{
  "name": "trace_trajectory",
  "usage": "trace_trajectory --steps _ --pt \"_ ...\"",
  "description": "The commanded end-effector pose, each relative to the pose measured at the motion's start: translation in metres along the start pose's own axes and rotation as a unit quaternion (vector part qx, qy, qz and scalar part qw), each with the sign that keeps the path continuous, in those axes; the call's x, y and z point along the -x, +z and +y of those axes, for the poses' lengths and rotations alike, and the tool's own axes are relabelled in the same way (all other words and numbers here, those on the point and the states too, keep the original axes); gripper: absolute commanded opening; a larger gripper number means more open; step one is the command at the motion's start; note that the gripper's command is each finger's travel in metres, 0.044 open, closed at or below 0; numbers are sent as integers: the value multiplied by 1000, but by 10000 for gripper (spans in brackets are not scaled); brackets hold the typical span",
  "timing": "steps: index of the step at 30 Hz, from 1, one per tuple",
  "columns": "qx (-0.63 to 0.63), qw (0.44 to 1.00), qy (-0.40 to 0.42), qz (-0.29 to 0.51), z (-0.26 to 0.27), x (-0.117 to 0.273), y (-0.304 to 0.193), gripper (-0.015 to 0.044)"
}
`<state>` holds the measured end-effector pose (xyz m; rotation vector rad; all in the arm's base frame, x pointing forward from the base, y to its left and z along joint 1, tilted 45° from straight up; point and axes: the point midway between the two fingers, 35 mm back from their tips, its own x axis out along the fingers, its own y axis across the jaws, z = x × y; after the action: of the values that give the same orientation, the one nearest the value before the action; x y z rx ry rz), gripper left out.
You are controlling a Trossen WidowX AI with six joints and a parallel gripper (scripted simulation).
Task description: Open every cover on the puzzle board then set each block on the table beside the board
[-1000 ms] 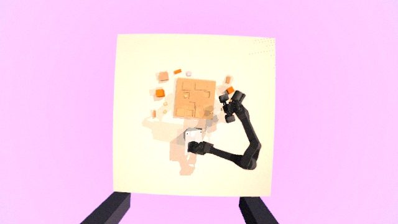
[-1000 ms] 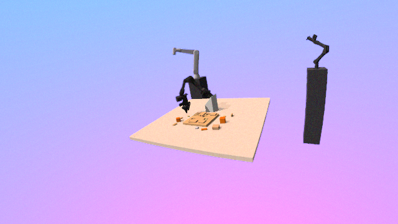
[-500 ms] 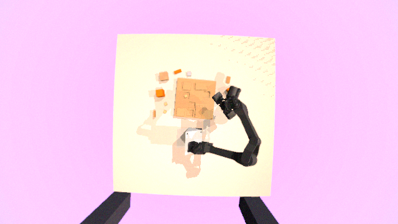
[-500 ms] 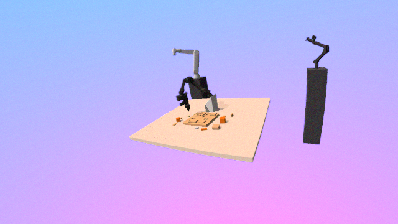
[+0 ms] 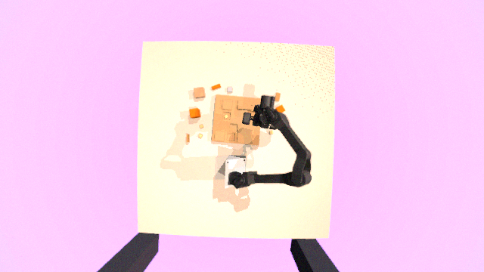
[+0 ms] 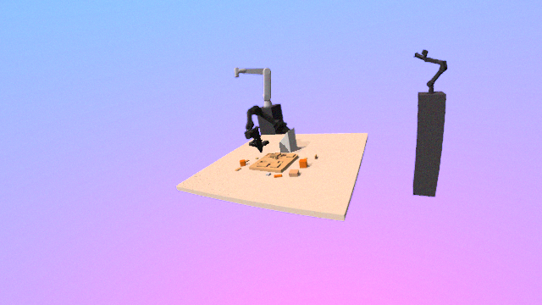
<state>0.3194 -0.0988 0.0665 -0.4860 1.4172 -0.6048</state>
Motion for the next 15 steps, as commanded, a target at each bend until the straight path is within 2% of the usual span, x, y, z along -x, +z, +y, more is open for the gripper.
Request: trace_trajectory --steps 1,8,15 --pt "116 993 3 0 21 0 8 0" --pt "333 943 0 0 61 -1 18 0" --pt "530 848 -5 2 102 -2 22 0"
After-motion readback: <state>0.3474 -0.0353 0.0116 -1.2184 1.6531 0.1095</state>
